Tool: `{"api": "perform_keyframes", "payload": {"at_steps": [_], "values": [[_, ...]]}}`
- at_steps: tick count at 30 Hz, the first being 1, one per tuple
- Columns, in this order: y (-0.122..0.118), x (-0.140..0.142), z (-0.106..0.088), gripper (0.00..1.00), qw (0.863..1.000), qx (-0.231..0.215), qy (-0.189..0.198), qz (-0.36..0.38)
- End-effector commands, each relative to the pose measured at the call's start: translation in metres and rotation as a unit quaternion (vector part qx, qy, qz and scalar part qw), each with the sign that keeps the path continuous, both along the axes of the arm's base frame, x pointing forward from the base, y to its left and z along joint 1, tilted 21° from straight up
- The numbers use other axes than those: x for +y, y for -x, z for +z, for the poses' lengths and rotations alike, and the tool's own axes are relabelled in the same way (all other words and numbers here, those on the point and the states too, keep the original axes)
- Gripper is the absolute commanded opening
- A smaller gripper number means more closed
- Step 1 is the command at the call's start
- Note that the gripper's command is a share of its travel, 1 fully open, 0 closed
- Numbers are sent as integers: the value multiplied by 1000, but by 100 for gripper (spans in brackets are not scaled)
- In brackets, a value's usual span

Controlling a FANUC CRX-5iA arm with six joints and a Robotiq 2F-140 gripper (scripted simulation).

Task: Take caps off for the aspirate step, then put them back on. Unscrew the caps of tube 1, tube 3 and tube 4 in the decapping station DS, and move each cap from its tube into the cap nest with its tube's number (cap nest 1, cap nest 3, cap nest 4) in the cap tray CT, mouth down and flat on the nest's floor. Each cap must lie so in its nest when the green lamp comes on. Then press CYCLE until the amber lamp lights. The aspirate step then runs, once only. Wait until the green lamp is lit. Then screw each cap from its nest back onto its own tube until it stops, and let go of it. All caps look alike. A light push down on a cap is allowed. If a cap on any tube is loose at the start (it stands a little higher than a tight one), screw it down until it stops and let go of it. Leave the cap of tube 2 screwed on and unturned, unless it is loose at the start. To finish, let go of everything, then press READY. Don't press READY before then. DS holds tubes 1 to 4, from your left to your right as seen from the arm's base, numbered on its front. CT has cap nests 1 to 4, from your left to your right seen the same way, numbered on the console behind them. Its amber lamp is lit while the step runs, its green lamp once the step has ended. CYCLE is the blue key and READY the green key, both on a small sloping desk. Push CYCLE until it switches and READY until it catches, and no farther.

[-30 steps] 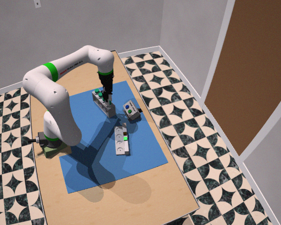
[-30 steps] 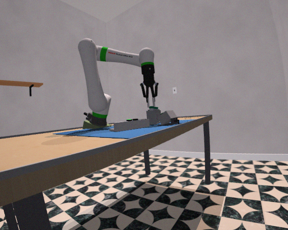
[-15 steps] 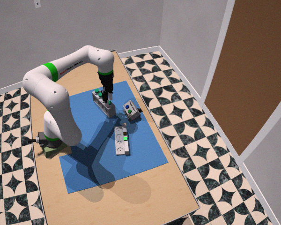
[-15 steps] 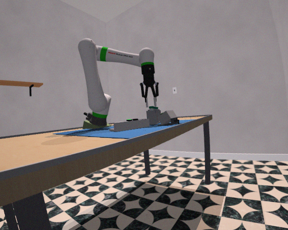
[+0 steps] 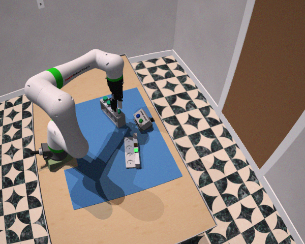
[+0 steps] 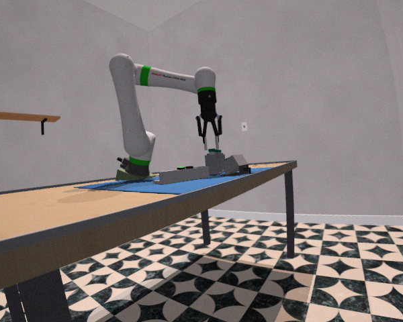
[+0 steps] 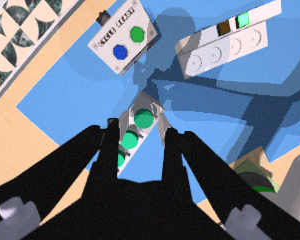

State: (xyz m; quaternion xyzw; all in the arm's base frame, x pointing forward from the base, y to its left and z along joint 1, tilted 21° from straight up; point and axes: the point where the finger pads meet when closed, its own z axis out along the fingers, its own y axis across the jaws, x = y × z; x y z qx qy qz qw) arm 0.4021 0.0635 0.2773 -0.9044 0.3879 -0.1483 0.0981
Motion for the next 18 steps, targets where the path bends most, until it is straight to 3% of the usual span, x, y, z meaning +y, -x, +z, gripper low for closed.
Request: {"api": "perform_keyframes", "payload": {"at_steps": [1,17,18], "values": [[-1,0,-1,35,999,3,-19,-51],[-3,1,-7,35,999,3,-19,-51],[-3,1,-7,0,999,3,-19,-51]]}}
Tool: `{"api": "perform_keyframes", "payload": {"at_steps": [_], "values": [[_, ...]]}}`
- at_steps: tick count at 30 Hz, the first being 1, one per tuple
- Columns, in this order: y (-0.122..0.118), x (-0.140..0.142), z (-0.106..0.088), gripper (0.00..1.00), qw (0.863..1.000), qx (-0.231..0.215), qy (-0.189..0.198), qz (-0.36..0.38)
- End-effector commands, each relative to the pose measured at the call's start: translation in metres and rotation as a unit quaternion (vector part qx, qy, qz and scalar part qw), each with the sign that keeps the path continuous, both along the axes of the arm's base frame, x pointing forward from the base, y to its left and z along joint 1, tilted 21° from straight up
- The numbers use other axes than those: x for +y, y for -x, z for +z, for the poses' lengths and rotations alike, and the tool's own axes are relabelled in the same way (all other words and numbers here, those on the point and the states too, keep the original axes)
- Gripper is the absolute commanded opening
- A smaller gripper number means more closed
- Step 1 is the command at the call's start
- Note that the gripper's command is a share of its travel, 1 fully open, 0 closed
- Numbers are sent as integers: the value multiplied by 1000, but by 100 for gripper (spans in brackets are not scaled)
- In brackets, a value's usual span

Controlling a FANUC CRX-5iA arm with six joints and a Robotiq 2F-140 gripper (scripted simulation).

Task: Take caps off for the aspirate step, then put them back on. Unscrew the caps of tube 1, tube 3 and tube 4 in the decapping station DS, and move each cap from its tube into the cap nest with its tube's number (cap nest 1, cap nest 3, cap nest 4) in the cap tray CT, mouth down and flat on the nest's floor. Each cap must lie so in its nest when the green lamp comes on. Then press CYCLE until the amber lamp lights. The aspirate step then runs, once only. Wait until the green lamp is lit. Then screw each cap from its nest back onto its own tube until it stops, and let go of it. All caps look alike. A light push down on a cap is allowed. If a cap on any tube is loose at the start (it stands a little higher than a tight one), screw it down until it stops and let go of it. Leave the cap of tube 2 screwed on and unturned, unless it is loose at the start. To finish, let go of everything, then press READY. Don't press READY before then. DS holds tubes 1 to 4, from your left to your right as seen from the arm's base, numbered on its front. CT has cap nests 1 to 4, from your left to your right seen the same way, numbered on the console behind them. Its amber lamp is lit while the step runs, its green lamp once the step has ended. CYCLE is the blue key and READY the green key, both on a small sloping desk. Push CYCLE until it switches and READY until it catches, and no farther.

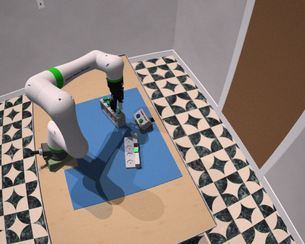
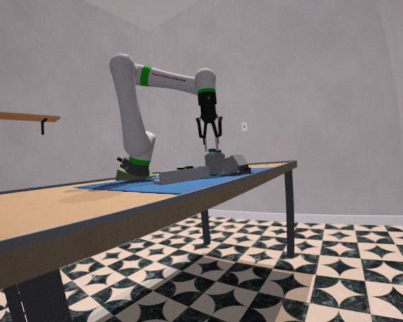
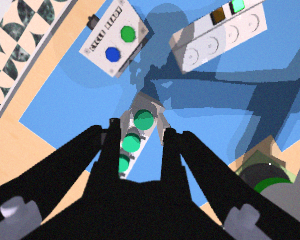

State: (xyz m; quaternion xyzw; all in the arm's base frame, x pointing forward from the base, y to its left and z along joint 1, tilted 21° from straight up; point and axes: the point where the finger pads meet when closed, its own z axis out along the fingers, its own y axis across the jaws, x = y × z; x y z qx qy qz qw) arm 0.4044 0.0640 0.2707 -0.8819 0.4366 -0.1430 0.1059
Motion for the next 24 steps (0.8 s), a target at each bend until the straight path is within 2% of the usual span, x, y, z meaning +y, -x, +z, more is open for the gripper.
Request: {"api": "perform_keyframes", "payload": {"at_steps": [1,14,18,20,24], "values": [[0,0,0,0,1000,0,0,0],[0,0,0,0,1000,0,0,0],[0,0,0,0,998,4,-23,-62],[0,0,0,0,998,4,-23,-62],[0,0,0,0,991,8,-46,-125]]}}
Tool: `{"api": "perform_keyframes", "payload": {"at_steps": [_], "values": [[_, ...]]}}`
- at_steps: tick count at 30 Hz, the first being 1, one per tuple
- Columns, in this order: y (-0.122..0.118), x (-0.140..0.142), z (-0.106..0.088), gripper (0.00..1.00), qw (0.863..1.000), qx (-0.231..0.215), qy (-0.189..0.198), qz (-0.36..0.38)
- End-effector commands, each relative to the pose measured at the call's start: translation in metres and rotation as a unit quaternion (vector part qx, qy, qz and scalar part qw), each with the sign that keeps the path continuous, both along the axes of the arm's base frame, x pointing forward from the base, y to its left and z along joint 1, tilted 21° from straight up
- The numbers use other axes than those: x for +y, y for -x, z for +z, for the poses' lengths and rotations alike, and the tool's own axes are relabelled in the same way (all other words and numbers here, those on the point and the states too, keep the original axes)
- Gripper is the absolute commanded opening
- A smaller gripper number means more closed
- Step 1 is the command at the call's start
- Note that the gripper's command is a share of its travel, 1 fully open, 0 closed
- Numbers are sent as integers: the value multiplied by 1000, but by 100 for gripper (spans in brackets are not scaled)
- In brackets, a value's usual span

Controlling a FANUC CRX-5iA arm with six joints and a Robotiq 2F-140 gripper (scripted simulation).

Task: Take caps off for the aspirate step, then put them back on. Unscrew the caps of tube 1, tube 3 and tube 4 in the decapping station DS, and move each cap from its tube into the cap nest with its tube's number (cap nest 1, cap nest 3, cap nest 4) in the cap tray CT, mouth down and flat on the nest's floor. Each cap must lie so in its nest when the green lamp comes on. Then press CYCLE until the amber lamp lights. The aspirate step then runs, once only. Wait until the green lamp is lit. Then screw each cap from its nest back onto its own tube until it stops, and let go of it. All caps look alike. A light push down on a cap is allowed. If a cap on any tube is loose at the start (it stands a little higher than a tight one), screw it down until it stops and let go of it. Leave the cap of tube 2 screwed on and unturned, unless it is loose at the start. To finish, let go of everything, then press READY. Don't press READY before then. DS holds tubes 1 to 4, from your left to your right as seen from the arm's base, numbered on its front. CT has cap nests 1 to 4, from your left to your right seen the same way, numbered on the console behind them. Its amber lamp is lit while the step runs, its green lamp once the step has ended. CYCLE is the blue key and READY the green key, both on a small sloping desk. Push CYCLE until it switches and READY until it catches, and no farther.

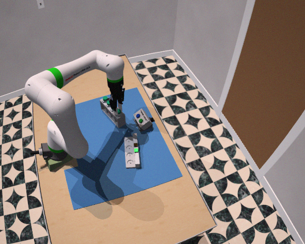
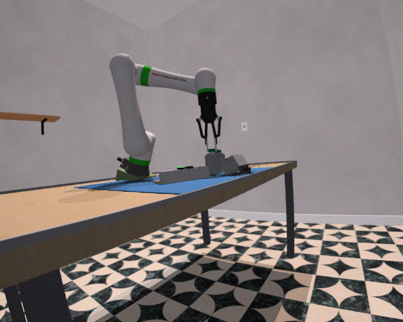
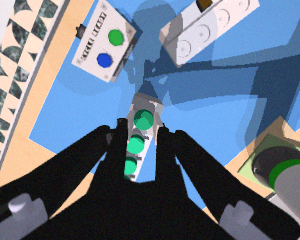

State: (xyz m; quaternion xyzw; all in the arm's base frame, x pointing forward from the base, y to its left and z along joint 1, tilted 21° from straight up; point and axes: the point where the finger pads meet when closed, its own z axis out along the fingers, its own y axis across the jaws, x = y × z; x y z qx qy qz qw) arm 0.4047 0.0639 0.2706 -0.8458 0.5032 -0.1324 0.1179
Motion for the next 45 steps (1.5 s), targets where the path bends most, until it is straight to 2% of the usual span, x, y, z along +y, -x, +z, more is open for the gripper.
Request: {"api": "perform_keyframes", "payload": {"at_steps": [1,6,11,13,18,23,24,36,41,45], "values": [[0,0,0,0,997,3,-23,-69],[0,0,-1,0,988,9,-51,-146],[0,0,-1,0,972,14,-80,-223],[0,0,-1,0,972,14,-80,-223],[0,0,-1,0,951,19,-105,-291],[0,0,-1,0,951,19,-105,-291],[0,0,-1,35,951,19,-105,-291],[0,0,-1,35,951,19,-105,-291],[0,0,0,35,977,13,-72,-201],[0,0,0,35,991,7,-44,-127]]}}
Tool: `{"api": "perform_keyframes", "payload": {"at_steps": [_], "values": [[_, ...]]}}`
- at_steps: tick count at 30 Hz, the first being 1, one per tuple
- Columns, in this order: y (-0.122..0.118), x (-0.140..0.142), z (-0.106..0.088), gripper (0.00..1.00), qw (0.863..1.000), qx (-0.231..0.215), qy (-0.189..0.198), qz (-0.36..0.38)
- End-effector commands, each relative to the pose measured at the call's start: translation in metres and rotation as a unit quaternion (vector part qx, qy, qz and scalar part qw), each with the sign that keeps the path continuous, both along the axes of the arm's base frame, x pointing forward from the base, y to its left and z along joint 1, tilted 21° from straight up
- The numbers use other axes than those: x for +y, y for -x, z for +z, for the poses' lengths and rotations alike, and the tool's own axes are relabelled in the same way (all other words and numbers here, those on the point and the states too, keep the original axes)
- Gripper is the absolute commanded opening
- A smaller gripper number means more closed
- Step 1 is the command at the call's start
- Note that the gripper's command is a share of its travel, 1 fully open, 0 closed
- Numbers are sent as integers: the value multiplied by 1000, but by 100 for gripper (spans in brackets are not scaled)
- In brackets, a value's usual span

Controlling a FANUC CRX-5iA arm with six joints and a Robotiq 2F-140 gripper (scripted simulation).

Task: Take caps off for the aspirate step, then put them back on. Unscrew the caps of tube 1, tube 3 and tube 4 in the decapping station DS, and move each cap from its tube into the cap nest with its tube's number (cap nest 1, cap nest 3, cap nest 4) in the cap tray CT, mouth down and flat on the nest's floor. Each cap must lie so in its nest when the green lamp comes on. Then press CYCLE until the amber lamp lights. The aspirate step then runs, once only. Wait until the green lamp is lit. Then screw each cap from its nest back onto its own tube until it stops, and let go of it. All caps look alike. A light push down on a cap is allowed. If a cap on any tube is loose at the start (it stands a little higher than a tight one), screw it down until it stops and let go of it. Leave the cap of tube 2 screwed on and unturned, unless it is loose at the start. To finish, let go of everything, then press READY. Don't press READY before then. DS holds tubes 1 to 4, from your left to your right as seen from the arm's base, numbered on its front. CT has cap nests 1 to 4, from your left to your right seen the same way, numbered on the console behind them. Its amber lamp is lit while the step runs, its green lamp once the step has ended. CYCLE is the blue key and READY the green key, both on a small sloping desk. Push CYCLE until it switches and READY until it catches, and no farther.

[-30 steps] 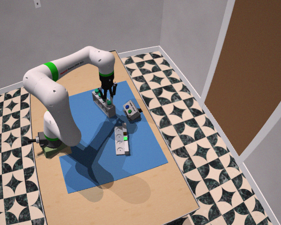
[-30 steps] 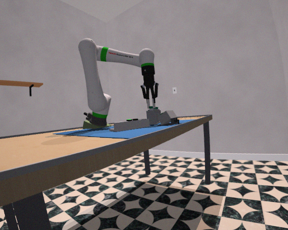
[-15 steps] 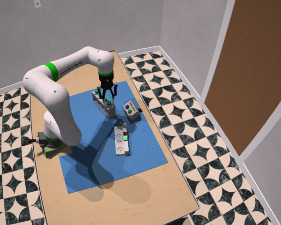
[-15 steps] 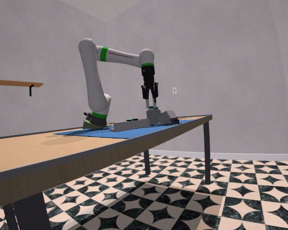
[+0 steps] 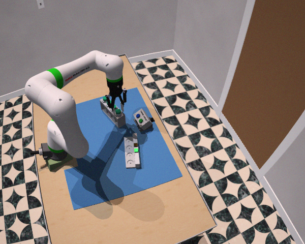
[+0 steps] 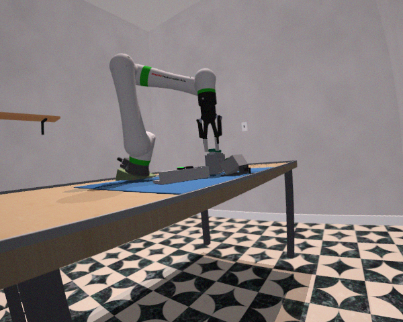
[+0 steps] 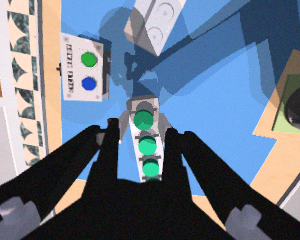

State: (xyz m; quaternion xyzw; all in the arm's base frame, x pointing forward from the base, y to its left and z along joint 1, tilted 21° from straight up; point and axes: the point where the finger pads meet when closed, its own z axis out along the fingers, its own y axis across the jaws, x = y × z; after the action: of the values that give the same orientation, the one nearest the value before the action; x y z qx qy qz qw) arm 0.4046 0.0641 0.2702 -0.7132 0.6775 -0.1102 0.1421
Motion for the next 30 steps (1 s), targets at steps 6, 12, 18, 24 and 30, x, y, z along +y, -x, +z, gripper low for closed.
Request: {"api": "perform_keyframes", "payload": {"at_steps": [6,12,18,24,30], "values": [[0,0,0,35,986,-7,54,157],[0,0,0,35,959,-14,94,266],[0,0,0,35,956,-15,99,277],[0,0,0,0,956,-15,99,277],[0,0,0,0,956,-15,99,277]]}}
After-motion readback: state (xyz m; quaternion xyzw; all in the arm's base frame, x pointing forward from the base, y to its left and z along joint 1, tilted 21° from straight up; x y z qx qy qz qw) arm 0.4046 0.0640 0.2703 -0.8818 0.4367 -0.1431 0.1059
